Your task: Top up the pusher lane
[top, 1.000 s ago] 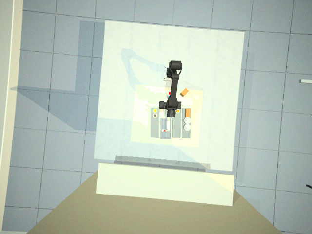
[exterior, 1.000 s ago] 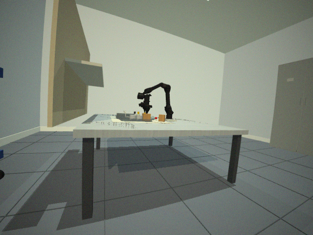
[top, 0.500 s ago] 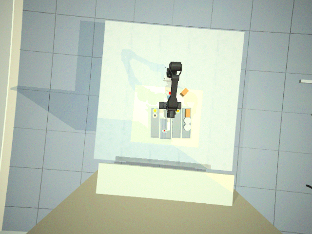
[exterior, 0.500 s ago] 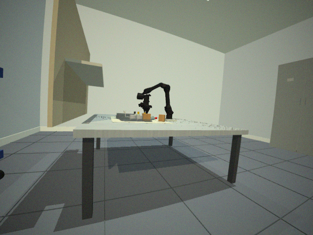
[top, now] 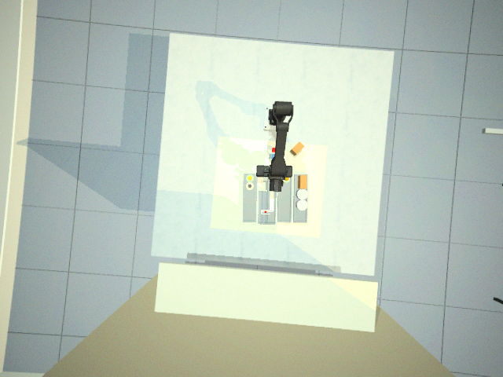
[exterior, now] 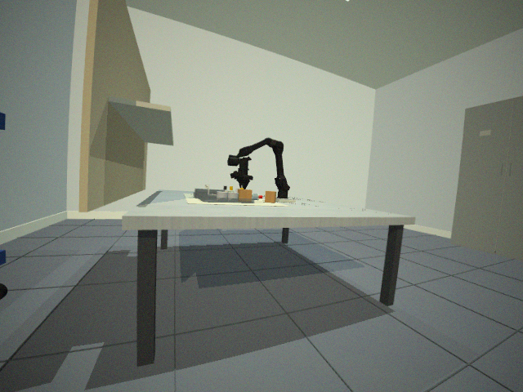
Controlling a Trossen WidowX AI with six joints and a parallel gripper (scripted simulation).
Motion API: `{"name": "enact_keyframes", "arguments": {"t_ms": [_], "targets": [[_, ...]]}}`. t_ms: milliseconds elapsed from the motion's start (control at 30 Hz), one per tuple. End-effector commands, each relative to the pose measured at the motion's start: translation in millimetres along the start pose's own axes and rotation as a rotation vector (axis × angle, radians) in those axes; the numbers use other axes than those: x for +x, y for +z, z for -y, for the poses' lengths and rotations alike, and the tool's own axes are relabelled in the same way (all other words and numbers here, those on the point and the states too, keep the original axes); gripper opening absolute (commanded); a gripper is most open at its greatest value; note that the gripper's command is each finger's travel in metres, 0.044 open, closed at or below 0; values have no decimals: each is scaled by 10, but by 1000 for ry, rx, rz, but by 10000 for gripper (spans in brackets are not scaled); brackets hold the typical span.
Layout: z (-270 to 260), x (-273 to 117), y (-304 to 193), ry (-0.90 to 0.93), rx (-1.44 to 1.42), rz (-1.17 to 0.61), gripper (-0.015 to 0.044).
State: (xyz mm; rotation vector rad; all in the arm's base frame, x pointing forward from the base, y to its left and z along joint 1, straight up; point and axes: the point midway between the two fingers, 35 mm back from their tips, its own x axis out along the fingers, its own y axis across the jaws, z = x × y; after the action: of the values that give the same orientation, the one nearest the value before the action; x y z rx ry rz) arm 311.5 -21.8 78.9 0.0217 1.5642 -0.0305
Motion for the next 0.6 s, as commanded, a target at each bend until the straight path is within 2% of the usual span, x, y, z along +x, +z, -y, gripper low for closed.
{"name": "enact_keyframes", "arguments": {"t_ms": [0,567], "targets": [[1,-7,98,0,4,21,0],[1,-7,182,0,4,21,0]]}}
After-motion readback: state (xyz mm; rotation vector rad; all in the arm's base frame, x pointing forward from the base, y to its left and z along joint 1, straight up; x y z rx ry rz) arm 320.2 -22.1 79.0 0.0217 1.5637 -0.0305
